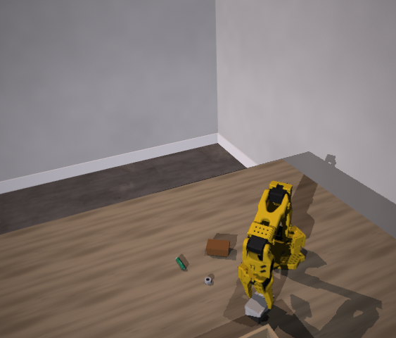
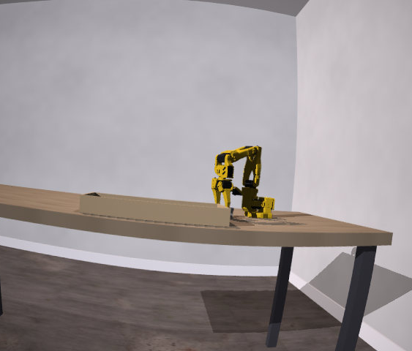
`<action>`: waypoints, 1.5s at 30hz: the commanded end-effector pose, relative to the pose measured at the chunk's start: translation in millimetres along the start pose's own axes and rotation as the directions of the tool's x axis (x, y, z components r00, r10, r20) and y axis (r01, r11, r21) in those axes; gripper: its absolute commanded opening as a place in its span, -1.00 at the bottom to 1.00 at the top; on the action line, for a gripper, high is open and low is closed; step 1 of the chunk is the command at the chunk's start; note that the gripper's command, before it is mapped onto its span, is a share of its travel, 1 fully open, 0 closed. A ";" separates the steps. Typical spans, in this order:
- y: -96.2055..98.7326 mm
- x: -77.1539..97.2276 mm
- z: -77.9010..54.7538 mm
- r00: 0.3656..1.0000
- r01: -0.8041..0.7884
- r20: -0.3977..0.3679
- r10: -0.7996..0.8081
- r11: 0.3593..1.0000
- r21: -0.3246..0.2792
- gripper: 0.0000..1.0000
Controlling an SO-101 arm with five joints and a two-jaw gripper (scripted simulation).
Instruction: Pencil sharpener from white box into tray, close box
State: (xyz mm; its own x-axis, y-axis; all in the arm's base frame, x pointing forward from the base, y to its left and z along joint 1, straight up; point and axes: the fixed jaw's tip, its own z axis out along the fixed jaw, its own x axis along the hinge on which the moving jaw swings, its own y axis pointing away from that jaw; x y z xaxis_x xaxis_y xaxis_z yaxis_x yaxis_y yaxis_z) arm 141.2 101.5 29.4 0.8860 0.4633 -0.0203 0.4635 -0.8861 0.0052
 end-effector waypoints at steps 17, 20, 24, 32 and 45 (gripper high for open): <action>1.1 2.8 -0.4 1.000 -0.002 -0.020 0.002 1.000 0.005 -0.40; 1.1 2.8 -0.4 1.000 -0.002 -0.020 0.002 1.000 0.005 -0.40; 1.1 2.8 -0.4 1.000 -0.002 -0.020 0.002 1.000 0.005 -0.40; 1.1 2.8 -0.4 1.000 -0.002 -0.020 0.002 1.000 0.005 -0.42; 1.1 2.8 -0.4 1.000 -0.002 -0.020 0.002 1.000 0.005 -0.52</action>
